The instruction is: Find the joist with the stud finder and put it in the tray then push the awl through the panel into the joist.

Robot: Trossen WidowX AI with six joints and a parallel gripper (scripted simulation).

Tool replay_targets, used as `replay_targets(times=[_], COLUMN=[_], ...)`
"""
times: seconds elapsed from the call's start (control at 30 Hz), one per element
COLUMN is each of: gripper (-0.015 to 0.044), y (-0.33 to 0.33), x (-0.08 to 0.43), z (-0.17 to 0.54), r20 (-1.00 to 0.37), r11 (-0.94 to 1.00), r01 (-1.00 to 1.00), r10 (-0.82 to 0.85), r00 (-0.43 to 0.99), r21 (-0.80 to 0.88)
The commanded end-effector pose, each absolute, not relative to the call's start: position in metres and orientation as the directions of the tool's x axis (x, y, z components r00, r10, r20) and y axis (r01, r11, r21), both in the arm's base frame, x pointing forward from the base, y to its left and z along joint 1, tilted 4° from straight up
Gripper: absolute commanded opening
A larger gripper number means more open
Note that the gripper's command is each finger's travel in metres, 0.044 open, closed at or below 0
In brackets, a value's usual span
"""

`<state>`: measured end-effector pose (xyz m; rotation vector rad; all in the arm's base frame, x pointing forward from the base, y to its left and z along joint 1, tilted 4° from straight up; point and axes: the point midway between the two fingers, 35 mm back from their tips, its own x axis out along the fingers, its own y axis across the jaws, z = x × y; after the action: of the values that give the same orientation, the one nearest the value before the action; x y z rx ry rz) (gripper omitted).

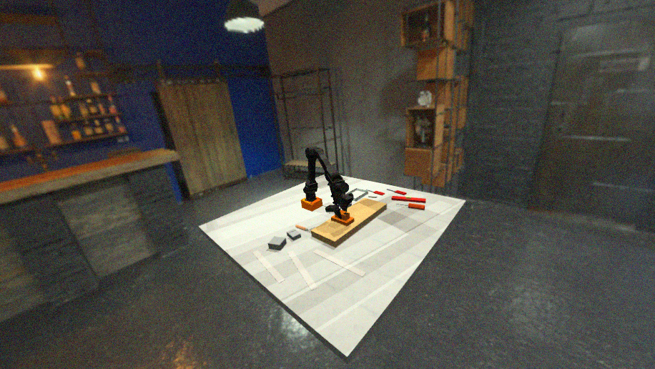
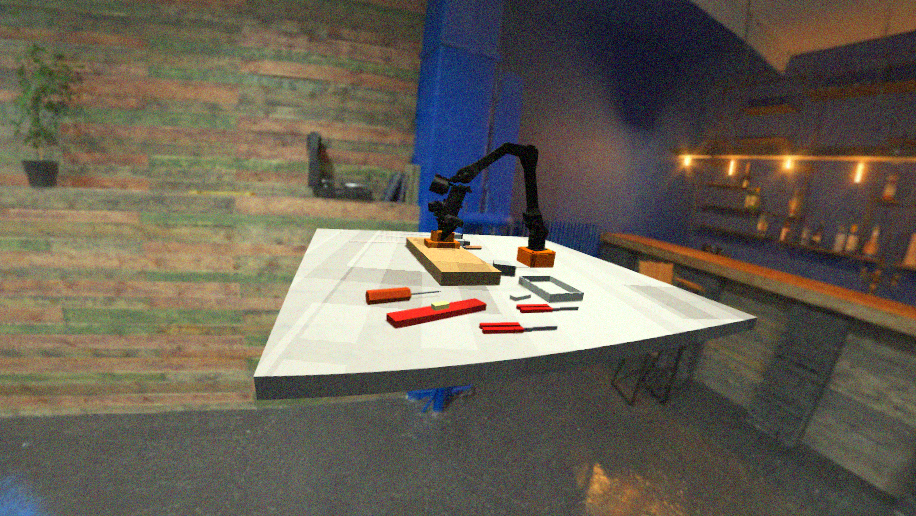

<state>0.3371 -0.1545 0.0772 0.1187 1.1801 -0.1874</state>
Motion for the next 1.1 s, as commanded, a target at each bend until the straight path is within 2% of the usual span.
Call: replay_targets(times=[0.0, 1.07], gripper=[0.0, 0.0], y=[-0.136, -0.05], x=[0.34, 0.358], z=[0.077, 0.078], r20=[-0.926, -0.925], r11=[0.98, 0.98], r01=[0.198, 0.198], r10=[-0.068, -0.059], r00=[0.372, 0.374], r21=[0.007, 0.017])
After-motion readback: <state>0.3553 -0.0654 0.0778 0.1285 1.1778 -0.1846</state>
